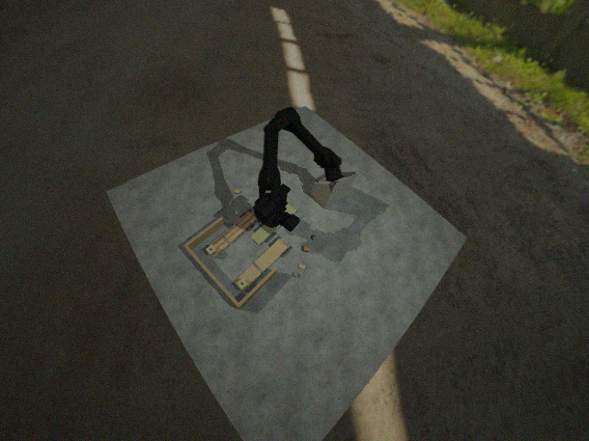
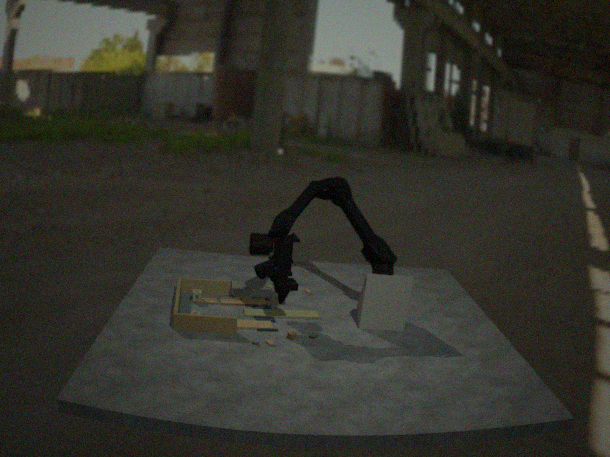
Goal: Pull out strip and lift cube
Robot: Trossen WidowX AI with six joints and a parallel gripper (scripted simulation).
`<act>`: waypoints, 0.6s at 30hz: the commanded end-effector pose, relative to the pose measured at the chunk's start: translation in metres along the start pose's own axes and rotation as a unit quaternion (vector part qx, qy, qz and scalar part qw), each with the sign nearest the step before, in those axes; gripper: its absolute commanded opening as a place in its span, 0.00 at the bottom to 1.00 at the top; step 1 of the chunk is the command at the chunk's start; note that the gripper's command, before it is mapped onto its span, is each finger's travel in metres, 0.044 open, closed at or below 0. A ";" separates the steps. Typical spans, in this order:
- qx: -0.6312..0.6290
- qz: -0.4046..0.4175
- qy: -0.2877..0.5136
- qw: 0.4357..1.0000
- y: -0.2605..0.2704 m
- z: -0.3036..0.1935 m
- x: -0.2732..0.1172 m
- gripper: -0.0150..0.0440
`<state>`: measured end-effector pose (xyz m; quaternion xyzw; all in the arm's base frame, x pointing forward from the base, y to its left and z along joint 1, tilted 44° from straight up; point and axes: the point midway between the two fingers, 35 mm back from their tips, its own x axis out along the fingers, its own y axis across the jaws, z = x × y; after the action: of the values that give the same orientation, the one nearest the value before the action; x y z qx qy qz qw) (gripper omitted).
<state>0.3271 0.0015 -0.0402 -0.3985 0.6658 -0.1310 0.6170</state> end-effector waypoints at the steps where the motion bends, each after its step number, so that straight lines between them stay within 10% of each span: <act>1: 0.002 0.001 -0.003 1.000 0.005 -0.016 -0.002 0.25; 18: 0.002 0.002 -0.003 1.000 0.007 -0.021 -0.038 0.25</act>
<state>0.3000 0.0219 -0.0175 -0.4009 0.6667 -0.1288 0.6149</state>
